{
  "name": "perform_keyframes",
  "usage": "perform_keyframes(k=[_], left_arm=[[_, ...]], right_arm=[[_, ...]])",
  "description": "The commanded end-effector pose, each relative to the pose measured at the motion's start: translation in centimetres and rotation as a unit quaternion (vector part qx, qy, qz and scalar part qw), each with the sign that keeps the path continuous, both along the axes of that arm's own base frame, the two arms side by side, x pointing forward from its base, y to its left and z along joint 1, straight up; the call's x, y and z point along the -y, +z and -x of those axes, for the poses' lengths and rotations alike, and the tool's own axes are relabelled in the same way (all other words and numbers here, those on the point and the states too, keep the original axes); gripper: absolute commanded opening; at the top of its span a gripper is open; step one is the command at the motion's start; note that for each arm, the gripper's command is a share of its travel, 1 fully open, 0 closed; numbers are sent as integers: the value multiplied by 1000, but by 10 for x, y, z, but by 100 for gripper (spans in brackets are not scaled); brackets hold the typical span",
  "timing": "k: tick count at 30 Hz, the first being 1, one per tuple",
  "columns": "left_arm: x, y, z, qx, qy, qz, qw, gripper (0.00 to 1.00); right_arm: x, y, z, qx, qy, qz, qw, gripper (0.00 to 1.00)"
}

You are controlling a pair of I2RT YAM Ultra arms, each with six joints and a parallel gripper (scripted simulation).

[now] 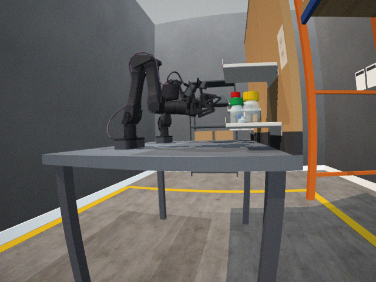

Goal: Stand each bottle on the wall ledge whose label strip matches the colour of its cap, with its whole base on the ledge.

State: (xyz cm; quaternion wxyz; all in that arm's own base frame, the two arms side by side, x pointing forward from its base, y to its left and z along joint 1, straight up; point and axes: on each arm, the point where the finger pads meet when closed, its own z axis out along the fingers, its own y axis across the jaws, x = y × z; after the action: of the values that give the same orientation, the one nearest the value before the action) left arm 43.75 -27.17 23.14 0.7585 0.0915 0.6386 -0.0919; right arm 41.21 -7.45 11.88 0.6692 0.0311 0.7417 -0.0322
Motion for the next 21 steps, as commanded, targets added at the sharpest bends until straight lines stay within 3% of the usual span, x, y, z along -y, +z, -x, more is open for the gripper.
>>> perform_keyframes(k=[1,3,4,9,13,16,18,21], left_arm=[[-8,14,1,15,9,9,1000,89],[-11,7,2,-1,9,-2,1000,89],[-13,6,2,-7,9,-3,1000,89],[-41,8,8,-54,13,-23,998,89],[-88,15,15,-103,30,-40,993,89],[-115,52,21,-94,39,-25,995,89],[-115,52,21,-94,39,-25,995,89],[-143,77,28,-95,50,-19,994,89]], right_arm=[[-2,15,-1,23,6,1,1000,72],[-4,11,-2,10,11,-1,1000,95],[-3,9,-1,4,10,-2,1000,100],[2,2,5,-49,7,-11,999,100],[10,25,15,-80,1,-20,997,100],[16,46,21,-89,-4,-23,996,100],[16,46,21,-89,-4,-23,996,100],[23,74,27,-95,-9,-24,995,100]])
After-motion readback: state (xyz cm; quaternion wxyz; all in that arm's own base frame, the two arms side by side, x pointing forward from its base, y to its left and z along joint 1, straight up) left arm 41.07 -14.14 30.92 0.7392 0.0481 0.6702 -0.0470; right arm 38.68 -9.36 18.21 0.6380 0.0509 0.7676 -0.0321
